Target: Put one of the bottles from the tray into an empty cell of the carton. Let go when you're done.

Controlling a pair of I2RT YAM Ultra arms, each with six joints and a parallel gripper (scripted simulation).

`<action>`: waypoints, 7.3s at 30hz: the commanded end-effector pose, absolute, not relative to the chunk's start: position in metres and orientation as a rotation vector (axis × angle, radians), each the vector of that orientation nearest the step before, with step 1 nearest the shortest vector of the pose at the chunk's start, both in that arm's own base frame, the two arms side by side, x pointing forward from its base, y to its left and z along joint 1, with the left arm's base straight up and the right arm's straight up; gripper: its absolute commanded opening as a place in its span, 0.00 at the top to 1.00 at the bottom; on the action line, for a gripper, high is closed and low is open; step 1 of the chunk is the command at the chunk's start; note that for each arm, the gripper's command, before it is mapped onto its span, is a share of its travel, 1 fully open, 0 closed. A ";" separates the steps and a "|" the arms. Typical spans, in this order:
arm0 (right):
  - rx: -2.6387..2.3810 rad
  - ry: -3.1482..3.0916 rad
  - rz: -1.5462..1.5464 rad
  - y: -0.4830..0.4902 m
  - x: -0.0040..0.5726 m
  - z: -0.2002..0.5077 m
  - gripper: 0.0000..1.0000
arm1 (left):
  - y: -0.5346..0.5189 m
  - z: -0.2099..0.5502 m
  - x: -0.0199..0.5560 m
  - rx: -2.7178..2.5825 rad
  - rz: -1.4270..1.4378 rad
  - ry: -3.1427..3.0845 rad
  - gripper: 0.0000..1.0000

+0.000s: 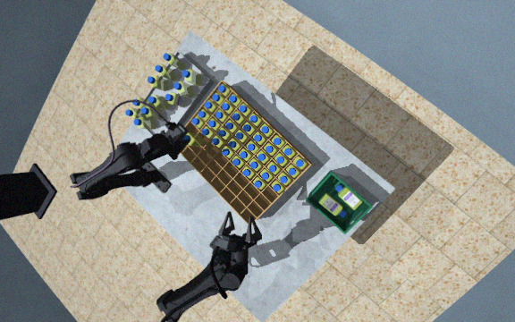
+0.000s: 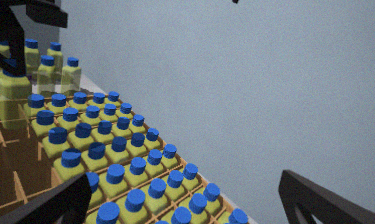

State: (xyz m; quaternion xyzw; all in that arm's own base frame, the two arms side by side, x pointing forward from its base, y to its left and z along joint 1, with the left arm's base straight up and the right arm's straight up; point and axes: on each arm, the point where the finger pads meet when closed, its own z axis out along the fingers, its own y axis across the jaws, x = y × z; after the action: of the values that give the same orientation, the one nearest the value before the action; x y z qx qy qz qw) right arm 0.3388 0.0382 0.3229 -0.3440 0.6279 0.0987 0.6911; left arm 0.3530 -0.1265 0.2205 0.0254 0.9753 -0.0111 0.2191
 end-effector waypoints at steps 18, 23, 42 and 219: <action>-0.772 1.392 0.216 0.039 0.337 0.329 0.00 | -0.127 0.229 0.362 0.057 -0.062 2.604 0.70; -0.772 1.392 0.216 0.039 0.337 0.329 0.00 | -0.127 0.218 0.362 0.058 -0.061 2.602 0.70; -0.772 1.392 0.216 0.039 0.337 0.329 0.00 | -0.130 0.202 0.361 0.057 -0.072 2.597 0.70; -0.772 1.392 0.216 0.039 0.337 0.329 0.00 | -0.003 0.442 0.382 0.010 -0.008 1.482 0.56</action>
State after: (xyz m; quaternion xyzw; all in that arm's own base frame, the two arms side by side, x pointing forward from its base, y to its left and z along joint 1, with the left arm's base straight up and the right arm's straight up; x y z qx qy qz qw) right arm 0.3388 0.0382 0.3229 -0.3440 0.6279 0.0987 0.6911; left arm 0.3824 -0.0003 0.4038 0.0023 0.7083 -0.0059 0.7059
